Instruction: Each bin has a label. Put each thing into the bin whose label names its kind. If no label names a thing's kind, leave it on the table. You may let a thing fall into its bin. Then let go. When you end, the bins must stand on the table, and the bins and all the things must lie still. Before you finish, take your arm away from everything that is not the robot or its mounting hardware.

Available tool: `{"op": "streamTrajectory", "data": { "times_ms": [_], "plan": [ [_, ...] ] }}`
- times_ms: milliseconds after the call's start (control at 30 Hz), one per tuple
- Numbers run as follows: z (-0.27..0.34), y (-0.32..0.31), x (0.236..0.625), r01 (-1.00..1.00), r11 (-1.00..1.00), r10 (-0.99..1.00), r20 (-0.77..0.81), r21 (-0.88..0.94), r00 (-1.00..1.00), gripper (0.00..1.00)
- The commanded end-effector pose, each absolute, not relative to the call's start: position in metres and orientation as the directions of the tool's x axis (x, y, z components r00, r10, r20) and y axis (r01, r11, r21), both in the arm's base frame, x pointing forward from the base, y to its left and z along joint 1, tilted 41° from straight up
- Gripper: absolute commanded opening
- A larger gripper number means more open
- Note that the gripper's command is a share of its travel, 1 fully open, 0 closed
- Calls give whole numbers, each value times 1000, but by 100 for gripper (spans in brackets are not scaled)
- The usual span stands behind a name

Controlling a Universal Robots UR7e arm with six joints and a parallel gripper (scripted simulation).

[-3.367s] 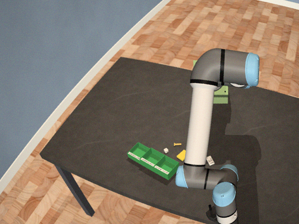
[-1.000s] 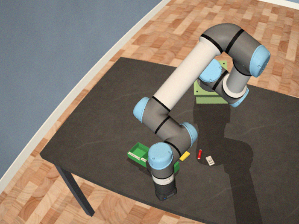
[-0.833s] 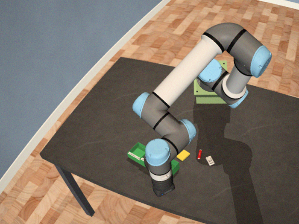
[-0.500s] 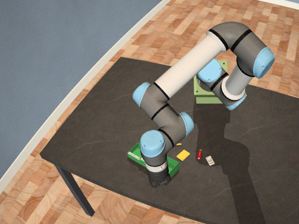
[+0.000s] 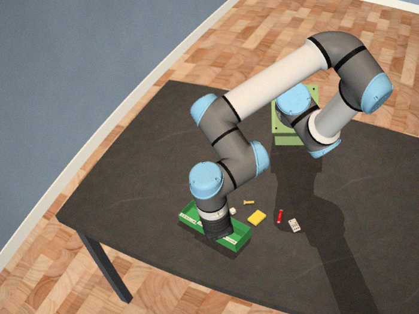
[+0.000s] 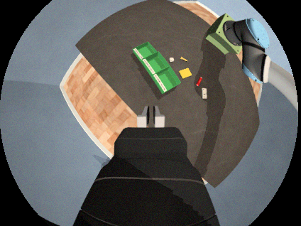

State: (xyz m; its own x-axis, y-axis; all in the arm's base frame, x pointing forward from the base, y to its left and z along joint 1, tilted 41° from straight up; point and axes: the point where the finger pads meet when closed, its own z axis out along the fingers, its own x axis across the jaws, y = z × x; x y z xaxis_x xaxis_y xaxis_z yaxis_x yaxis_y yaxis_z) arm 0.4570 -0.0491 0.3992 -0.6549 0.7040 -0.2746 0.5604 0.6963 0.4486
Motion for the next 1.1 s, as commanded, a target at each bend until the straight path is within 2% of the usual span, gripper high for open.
{"op": "streamTrajectory", "data": {
  "times_ms": [0, 167, 233, 433, 567, 667, 767, 900, 1000, 1067],
  "plan": [
    [390, -63, 430, 604, 659, 739, -235, 448, -632, 31],
    [387, -67, 422, 604, 659, 739, -235, 448, -632, 31],
    [381, -72, 407, 647, 615, 775, -193, 450, -602, 31],
    [375, -77, 393, 647, 615, 775, -193, 450, -602, 31],
    [363, -82, 367, 687, 567, 809, -150, 455, -568, 31],
    [363, -82, 367, 687, 567, 809, -150, 455, -568, 31],
    [352, -83, 344, 722, 515, 841, -108, 463, -531, 31],
    [351, -83, 342, 722, 515, 841, -108, 463, -531, 31],
    [339, -81, 320, 752, 459, 869, -66, 473, -490, 31],
    [339, -81, 320, 752, 459, 869, -66, 473, -490, 31]
  ]
}}
